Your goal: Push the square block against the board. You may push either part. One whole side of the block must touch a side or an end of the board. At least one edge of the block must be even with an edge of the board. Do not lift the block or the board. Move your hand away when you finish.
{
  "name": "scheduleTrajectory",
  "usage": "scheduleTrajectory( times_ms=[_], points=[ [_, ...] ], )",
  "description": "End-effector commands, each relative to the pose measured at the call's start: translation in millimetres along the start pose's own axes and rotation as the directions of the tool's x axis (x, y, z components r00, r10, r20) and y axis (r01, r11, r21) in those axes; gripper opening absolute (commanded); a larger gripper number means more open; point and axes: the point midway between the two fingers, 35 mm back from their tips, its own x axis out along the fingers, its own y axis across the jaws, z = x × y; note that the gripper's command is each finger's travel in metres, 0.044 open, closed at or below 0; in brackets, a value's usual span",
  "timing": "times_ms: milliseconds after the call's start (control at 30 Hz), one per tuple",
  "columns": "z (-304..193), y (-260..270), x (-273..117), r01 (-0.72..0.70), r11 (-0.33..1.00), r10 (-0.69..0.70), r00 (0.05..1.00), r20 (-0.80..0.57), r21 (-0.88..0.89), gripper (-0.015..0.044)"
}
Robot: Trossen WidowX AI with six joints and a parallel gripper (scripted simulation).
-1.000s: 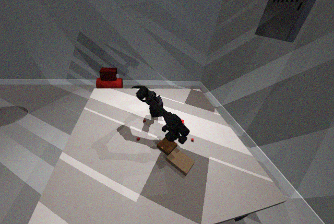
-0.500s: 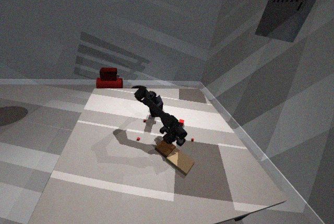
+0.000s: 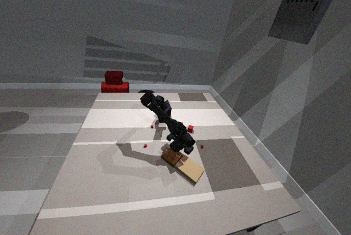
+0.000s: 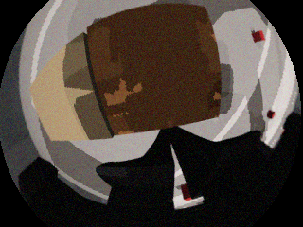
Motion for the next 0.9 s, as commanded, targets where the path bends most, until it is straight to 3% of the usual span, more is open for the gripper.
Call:
scheduleTrajectory(
  times_ms=[0,867],
  points=[
    [-7.5,0.3,1.5,0.004,1.0,-0.004,1.0,0.0,0.001,0.0],
    [-48.0,2.1,1.6,0.004,1.0,-0.004,1.0,-0.001,0.001,0.0]
  ],
)
